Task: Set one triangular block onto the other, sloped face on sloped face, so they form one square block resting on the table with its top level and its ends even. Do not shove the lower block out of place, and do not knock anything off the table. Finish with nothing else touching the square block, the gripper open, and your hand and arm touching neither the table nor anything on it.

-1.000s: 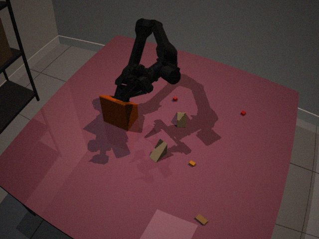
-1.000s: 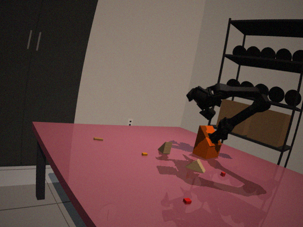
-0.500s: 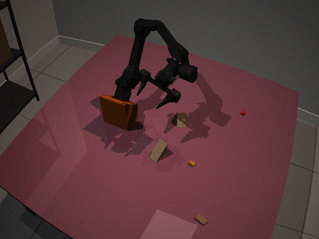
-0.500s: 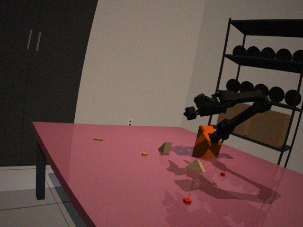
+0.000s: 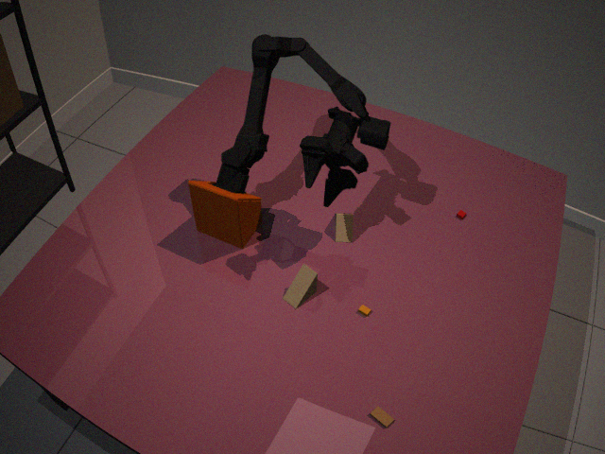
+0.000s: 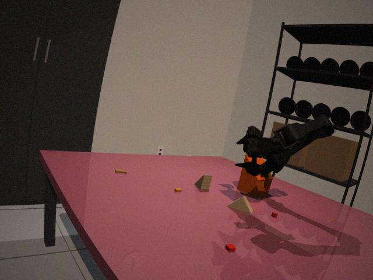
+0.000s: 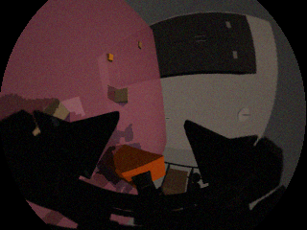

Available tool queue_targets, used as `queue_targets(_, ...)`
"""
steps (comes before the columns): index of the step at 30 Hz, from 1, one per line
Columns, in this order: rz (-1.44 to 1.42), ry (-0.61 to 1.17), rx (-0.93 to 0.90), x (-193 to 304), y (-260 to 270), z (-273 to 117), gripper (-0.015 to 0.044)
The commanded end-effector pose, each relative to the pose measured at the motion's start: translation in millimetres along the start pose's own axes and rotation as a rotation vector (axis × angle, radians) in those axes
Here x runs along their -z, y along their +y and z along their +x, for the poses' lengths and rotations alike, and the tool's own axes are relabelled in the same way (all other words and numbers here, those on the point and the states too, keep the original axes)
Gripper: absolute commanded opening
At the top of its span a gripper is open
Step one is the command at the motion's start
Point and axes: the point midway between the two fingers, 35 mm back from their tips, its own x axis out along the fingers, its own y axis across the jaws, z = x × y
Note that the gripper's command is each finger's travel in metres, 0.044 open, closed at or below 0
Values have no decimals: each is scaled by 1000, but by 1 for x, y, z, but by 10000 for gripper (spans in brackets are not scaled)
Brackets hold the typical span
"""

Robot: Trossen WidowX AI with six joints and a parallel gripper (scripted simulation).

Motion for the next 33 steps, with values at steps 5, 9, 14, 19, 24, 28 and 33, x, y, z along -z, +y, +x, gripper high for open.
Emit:
queue_targets(5, -1077, -235, -147, 5, 84, -55, 440)
queue_targets(9, -1356, -310, -159, 13, 103, -69, 440)
queue_targets(14, -1699, -415, -160, 26, 125, -87, 440)
queue_targets(19, -2027, -531, -144, 41, 145, -105, 440)
queue_targets(24, -2053, -541, -142, 42, 147, -106, 440)
queue_targets(28, -2053, -541, -142, 42, 147, -106, 440)
queue_targets(33, -2053, -541, -142, 42, 147, -106, 440)
